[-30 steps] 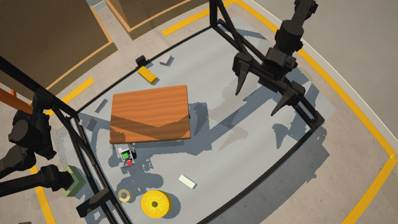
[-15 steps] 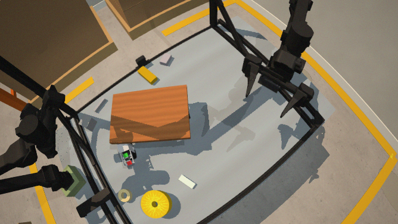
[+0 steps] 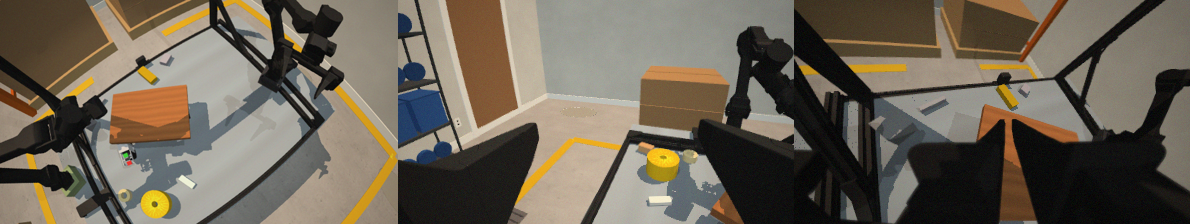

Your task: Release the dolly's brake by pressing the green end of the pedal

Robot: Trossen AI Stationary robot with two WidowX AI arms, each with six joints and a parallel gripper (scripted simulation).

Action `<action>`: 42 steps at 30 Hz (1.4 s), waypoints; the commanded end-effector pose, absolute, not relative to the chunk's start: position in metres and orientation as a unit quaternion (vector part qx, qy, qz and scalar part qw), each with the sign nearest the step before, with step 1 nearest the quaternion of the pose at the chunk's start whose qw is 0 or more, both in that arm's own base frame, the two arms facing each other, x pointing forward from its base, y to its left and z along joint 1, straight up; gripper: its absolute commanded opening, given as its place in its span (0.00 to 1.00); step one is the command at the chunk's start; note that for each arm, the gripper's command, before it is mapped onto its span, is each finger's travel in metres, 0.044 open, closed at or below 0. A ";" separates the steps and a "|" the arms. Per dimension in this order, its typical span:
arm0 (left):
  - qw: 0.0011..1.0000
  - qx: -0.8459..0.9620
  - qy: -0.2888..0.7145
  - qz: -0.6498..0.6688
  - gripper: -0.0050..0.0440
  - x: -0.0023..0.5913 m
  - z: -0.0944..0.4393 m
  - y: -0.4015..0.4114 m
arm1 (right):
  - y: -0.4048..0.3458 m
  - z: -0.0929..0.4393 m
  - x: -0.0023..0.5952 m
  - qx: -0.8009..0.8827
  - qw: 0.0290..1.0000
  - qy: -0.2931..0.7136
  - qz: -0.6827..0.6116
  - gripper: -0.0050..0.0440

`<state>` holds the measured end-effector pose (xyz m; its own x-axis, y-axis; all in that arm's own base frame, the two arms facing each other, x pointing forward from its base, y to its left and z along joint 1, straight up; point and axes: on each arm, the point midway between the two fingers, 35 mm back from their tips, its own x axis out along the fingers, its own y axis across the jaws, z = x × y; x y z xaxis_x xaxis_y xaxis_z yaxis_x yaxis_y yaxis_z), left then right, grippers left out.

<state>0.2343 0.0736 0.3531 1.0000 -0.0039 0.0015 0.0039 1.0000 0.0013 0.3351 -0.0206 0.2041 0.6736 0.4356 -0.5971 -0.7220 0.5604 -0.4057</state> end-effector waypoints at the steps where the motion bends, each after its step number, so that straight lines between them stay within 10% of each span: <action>1: 1.000 0.007 -0.005 0.000 1.00 0.207 0.367 0.072 | -0.060 0.174 0.338 -0.346 0.816 0.334 0.320 0.10; 15: 1.000 0.000 0.000 0.000 1.00 0.158 0.381 0.041 | -0.149 0.118 0.291 -0.375 0.604 0.597 0.373 0.10; 42: 1.000 0.000 0.000 0.000 1.00 0.158 0.381 0.040 | -0.150 0.118 0.290 -0.375 0.600 0.600 0.375 0.10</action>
<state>0.1577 0.0411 0.3801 1.0000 0.0027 -0.0004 -0.0027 1.0000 -0.0018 0.2908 -0.1495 0.1180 0.0027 0.0008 -1.0000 -0.8979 0.4402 -0.0021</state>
